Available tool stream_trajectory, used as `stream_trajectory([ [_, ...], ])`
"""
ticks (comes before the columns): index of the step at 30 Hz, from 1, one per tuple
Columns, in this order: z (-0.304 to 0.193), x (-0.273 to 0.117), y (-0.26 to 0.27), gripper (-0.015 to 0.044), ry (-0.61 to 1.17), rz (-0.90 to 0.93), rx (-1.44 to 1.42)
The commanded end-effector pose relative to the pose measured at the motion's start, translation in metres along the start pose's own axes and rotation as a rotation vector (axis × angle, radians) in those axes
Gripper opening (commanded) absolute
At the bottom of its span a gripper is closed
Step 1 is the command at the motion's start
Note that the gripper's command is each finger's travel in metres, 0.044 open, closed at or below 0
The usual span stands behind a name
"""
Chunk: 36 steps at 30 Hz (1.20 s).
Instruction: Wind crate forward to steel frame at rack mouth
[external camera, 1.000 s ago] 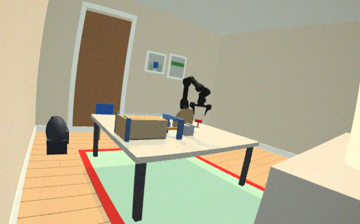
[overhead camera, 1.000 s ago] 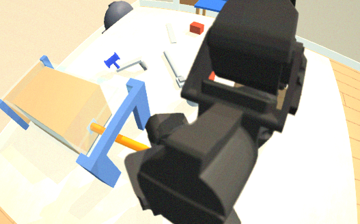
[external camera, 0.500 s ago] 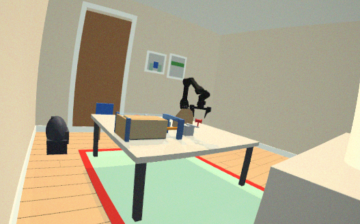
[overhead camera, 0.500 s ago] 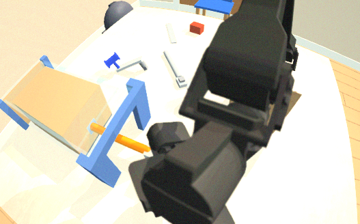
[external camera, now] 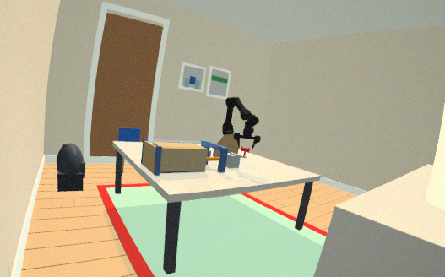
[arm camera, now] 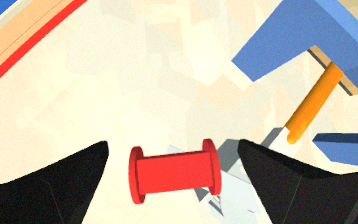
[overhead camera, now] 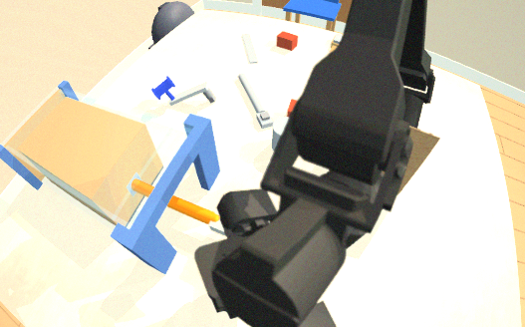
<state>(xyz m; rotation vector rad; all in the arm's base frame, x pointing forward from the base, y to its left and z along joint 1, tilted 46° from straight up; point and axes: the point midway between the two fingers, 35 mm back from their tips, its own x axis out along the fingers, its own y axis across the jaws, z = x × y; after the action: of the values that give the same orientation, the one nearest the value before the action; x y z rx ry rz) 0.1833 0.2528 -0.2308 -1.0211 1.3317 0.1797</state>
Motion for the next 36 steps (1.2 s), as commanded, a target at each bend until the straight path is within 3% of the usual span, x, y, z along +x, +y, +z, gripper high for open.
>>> stream_trajectory([
  [1, -0.0110, 0.0111, -0.0020, 0.0440, 0.016, -0.011, -0.014],
  [22, -0.0163, 0.0199, -0.0026, 0.0440, 0.016, -0.012, -0.014],
  [31, -0.0126, 0.0180, -0.0012, 0.0204, 0.010, -0.005, -0.005],
  [36, -0.0126, 0.0180, -0.0012, 0.0170, 0.010, -0.005, -0.005],
])
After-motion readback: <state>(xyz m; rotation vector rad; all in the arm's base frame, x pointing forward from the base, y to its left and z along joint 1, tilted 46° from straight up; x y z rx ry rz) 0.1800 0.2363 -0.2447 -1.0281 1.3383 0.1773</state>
